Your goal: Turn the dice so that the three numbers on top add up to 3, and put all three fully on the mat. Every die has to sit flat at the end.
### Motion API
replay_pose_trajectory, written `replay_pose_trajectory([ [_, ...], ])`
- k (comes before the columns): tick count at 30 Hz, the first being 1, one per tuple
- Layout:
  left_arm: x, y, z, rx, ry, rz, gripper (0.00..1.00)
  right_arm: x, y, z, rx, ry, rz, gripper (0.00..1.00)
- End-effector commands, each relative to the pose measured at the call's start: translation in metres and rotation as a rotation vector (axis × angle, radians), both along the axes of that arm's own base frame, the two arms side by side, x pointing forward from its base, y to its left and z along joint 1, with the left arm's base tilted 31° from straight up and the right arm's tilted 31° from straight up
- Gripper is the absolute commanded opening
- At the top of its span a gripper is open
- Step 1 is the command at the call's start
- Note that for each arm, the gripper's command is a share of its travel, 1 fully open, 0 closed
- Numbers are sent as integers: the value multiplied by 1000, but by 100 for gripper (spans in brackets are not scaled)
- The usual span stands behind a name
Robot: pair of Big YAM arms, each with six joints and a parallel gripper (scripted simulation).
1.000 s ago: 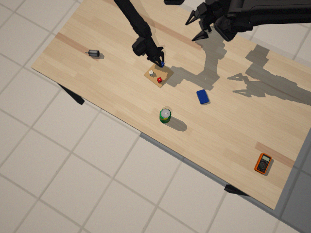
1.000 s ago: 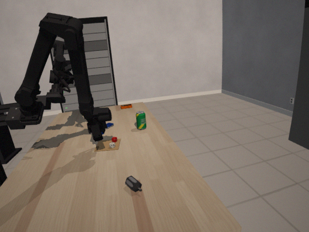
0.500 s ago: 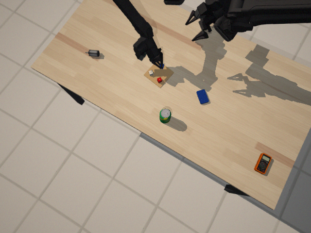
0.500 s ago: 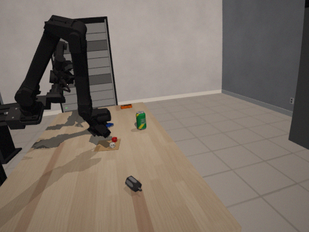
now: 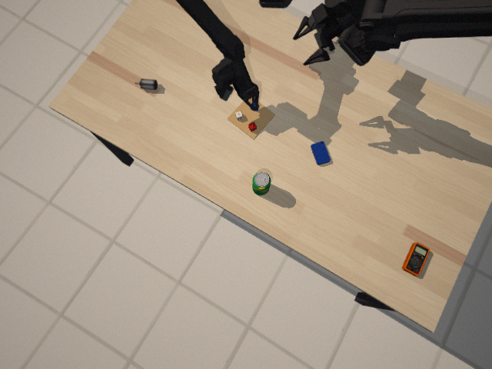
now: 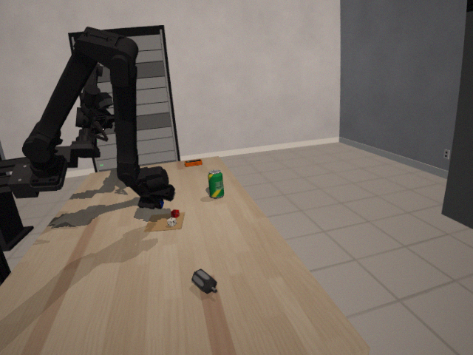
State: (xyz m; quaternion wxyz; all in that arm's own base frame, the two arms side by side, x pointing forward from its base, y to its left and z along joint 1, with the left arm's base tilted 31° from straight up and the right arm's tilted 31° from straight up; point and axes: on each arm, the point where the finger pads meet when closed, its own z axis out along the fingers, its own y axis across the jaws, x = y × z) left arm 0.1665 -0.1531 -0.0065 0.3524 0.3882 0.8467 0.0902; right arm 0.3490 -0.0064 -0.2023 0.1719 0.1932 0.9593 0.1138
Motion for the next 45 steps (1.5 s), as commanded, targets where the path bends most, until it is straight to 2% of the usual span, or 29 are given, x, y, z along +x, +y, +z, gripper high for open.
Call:
replay_pose_trajectory([
  [1,8,-33,21,-74,-26,-16,100,-8,-4,-3,-67,-66,228,19],
  [15,8,-33,21,-74,-26,-16,100,-6,-9,-5,-301,-234,696,19],
  [18,8,-33,21,-74,-26,-16,100,-6,-9,-5,-319,-244,730,19],
  [32,8,-33,21,-74,-26,-16,100,-26,-14,-19,-573,-382,1179,19],
  [39,8,-33,21,-74,-26,-16,100,-33,-14,-22,-636,-411,1281,19],
  [45,8,-33,21,-74,-26,-16,100,-34,-14,-22,-631,-413,1266,19],
])
